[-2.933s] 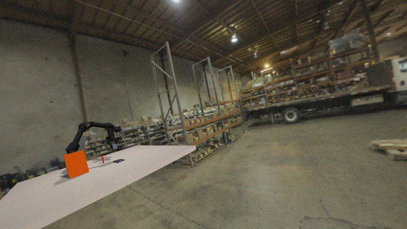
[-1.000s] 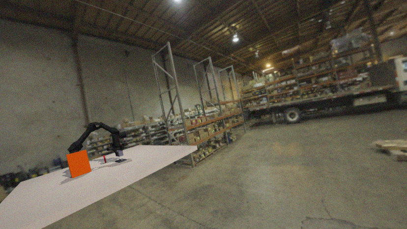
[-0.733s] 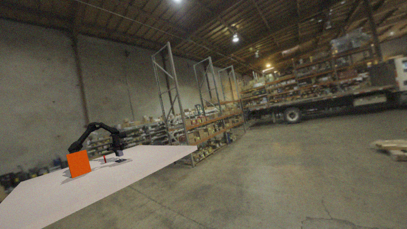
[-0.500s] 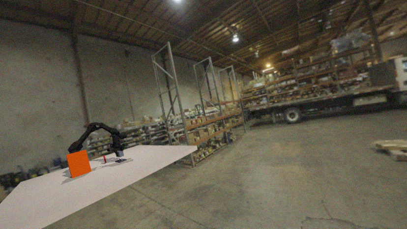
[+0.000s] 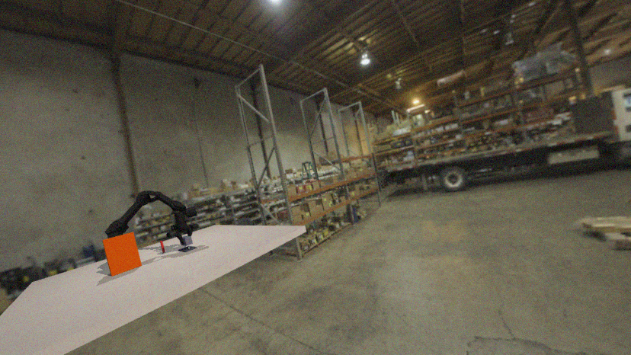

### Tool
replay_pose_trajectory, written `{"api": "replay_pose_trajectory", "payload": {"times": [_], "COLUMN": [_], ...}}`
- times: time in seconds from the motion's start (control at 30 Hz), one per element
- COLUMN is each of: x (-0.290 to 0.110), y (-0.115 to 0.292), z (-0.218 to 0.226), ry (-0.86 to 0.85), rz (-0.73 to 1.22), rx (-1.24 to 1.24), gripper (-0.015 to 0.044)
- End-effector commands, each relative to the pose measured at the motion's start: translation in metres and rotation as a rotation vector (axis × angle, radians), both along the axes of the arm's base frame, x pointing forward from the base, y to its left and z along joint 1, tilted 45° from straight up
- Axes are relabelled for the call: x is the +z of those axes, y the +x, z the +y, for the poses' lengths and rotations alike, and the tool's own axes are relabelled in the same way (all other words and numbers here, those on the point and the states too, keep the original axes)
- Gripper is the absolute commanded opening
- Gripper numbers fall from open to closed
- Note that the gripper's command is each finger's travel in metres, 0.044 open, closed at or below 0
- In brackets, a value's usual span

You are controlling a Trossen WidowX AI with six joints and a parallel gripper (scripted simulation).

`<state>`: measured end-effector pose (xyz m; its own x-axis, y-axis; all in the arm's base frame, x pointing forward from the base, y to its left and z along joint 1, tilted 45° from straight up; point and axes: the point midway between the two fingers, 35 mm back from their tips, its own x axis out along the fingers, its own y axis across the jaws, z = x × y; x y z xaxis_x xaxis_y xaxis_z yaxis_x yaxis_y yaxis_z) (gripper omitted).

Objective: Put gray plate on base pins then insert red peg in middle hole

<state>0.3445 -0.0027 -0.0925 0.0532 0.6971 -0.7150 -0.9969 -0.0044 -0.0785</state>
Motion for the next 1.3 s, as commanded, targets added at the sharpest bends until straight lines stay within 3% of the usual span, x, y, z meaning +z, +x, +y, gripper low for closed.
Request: {"api": "replay_pose_trajectory", "payload": {"times": [0.0, 0.57, 1.1, 1.27], "x": [-0.0070, -0.0106, -0.0106, -0.0106], "y": [-0.0019, 0.0006, 0.0006, 0.0006], "z": [0.0075, 0.0117, 0.0117, 0.0117], "ry": [0.006, 0.001, 0.001, 0.001], "rz": [0.011, 0.000, 0.000, 0.000], "rx": [0.002, 0.003, 0.003, 0.003], "gripper": [0.0000, 0.0000, 0.0420, 0.0440]}}
